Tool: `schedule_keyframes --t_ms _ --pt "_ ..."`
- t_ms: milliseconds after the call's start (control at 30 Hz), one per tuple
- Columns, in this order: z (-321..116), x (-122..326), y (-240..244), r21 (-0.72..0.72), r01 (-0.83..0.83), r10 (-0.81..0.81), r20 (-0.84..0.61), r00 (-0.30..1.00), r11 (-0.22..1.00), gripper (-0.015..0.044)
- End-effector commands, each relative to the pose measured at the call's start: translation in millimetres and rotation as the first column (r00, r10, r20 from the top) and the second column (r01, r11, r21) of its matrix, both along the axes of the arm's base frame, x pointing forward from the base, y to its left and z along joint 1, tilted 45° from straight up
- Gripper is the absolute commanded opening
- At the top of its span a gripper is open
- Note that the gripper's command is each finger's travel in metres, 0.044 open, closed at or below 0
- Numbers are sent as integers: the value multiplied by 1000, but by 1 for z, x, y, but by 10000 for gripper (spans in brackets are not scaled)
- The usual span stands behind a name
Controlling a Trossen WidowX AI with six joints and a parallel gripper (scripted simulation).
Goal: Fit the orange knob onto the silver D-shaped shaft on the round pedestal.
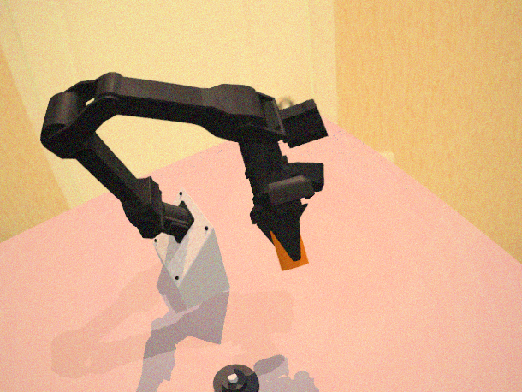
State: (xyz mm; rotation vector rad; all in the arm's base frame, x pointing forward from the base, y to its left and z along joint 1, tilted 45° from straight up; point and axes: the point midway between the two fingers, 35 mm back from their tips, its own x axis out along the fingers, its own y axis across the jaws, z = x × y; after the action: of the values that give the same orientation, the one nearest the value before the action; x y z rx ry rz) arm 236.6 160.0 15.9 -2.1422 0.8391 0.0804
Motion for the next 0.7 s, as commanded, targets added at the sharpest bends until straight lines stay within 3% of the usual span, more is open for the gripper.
schedule_keyframes --t_ms 0,500,667 --pt "1 0 0 0 0 0 1 1000 1000 0" --pt "0 2 5 -2 -15 15 18 1000 1000 0" --pt "-6 6 -1 18 49 -48 -48 998 999 0"
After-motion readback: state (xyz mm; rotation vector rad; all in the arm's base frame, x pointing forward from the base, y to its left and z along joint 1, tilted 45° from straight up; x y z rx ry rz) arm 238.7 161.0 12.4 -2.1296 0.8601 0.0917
